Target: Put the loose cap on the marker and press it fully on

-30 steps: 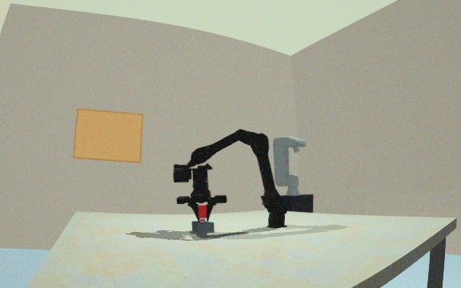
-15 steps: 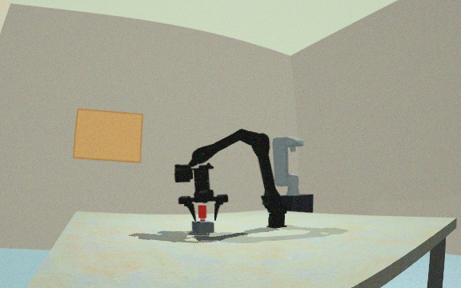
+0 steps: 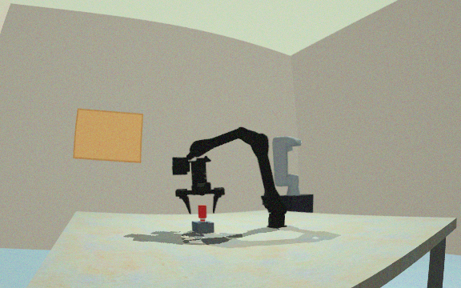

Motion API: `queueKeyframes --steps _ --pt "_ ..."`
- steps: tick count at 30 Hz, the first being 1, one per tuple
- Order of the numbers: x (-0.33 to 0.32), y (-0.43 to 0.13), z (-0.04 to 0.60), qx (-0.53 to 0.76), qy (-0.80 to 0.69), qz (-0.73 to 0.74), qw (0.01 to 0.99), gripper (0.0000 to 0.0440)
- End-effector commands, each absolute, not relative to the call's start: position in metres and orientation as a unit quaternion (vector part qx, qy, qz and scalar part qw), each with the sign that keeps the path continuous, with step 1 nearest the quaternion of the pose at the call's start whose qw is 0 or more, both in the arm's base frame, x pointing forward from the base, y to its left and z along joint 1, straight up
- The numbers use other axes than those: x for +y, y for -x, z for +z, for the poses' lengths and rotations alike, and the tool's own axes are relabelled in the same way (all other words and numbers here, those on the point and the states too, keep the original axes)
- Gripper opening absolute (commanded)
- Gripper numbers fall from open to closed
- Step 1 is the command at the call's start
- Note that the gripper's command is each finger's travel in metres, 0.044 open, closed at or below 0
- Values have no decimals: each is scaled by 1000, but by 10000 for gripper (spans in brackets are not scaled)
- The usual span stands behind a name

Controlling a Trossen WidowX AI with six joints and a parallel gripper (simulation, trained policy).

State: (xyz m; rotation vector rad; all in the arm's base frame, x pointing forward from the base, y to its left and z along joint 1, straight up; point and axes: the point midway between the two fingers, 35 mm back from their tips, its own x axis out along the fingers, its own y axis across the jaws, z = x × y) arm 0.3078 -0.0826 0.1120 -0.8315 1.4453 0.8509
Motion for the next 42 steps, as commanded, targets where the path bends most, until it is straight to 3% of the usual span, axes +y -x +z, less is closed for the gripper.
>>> queueKeyframes --steps 1,7,11,27,42 --pt "-83 -306 132 614 368 372 591 440" --pt "-81 -302 149 612 374 386 581 439" --pt "-80 -300 160 612 381 390 573 407" --pt "-70 -304 153 624 382 417 540 0" --pt "-58 -288 145 617 360 459 529 8"
